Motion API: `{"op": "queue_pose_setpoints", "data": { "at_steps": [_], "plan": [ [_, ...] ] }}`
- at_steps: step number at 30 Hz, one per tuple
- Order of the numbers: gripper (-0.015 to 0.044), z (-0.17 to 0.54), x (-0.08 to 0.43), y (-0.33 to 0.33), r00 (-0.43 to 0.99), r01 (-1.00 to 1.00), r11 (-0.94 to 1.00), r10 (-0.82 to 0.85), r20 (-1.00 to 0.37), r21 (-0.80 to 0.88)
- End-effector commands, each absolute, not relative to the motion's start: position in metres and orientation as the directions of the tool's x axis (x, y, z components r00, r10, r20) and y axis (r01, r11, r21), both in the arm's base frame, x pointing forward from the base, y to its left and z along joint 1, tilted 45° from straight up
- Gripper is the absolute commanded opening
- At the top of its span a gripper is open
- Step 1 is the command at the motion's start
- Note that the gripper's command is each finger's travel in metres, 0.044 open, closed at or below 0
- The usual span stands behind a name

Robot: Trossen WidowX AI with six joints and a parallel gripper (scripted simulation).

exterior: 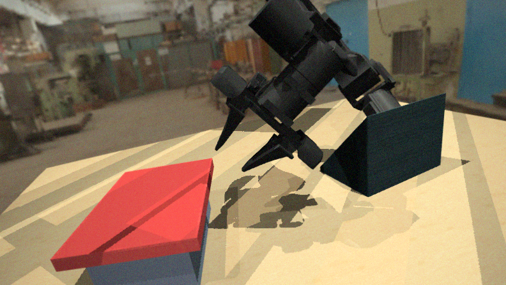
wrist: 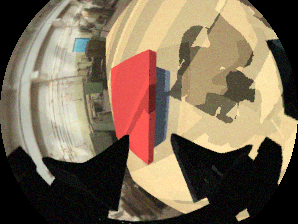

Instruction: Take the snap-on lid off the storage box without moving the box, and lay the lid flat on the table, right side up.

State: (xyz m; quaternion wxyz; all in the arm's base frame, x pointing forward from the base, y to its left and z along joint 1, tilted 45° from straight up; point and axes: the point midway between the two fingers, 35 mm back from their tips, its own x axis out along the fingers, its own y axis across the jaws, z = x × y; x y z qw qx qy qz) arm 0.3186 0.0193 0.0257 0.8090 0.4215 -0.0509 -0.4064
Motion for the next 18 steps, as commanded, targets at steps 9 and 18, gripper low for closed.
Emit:
{"op": "queue_pose_setpoints", "data": {
  "at_steps": [9,18],
  "plan": [
    [0.0235,0.017,0.326,0.009,0.661,0.627,0.314,-0.699,-0.273,0.713],
    [0.0235,0.013,0.337,-0.001,0.659,0.629,0.311,-0.699,-0.277,0.713]
  ]
}}
